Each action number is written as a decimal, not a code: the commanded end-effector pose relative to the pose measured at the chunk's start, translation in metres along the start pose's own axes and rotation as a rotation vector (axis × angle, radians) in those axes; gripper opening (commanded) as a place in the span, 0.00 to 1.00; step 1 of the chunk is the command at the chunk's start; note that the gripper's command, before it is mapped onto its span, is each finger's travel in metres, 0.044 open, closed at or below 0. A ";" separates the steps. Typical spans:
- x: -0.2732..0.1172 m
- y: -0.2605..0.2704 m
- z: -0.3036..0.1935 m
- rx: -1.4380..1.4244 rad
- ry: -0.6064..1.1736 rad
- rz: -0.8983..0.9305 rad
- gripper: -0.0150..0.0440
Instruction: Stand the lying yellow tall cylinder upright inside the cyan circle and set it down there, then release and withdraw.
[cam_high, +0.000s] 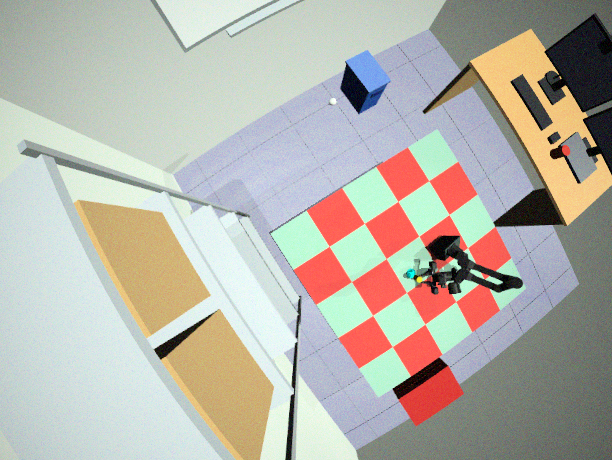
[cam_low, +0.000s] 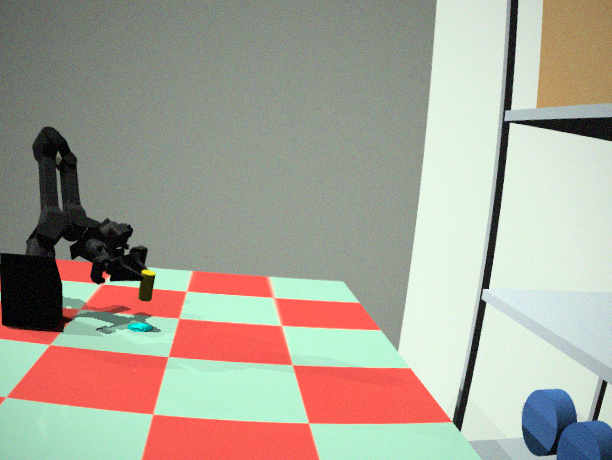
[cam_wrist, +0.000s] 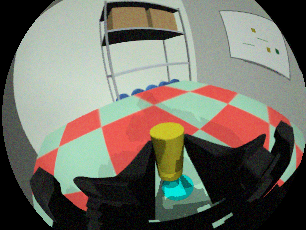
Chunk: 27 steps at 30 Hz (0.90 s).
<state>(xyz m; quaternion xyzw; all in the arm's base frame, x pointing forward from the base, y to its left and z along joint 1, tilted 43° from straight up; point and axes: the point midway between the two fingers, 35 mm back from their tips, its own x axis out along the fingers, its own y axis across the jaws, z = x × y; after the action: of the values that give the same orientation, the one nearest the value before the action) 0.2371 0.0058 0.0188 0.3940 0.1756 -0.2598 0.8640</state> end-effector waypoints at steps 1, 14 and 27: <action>0.001 0.000 -0.003 0.001 -0.013 -0.001 0.43; 0.003 -0.002 -0.017 -0.008 -0.037 0.005 0.43; 0.003 -0.005 -0.030 -0.017 -0.065 0.018 0.43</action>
<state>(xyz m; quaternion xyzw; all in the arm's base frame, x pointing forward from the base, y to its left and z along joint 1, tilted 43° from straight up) 0.2340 0.0241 -0.0028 0.3805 0.1527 -0.2618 0.8737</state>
